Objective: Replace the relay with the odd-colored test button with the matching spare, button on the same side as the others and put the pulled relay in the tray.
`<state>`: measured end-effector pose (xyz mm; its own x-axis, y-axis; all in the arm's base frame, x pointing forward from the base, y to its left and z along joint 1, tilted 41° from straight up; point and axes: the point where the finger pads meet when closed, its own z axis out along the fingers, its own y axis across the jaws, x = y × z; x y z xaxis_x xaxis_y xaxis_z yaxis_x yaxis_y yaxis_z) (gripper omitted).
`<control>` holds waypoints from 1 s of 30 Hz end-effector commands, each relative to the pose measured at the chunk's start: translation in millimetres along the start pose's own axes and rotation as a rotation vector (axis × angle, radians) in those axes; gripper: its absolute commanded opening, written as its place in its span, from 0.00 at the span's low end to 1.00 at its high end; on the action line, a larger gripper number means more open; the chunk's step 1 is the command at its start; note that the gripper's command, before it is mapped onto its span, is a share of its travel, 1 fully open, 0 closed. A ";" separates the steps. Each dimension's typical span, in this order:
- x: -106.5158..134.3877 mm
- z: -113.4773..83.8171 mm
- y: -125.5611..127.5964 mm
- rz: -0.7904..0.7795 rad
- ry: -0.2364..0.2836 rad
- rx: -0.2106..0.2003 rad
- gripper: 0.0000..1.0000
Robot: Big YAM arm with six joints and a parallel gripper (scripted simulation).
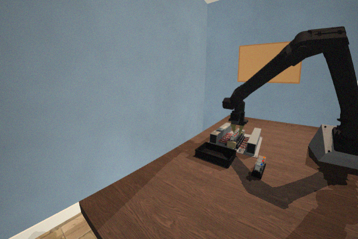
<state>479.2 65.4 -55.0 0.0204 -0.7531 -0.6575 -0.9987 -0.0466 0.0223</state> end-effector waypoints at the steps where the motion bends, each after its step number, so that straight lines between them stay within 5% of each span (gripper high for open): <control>1: 1.0 -10.3 -8.4 -0.001 0.000 0.030 0.00; 30: 1.2 -14.5 -9.1 -0.001 0.000 0.033 0.00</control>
<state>479.2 65.4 -55.0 0.0204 -0.7531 -0.6575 -0.9987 -0.0466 0.0223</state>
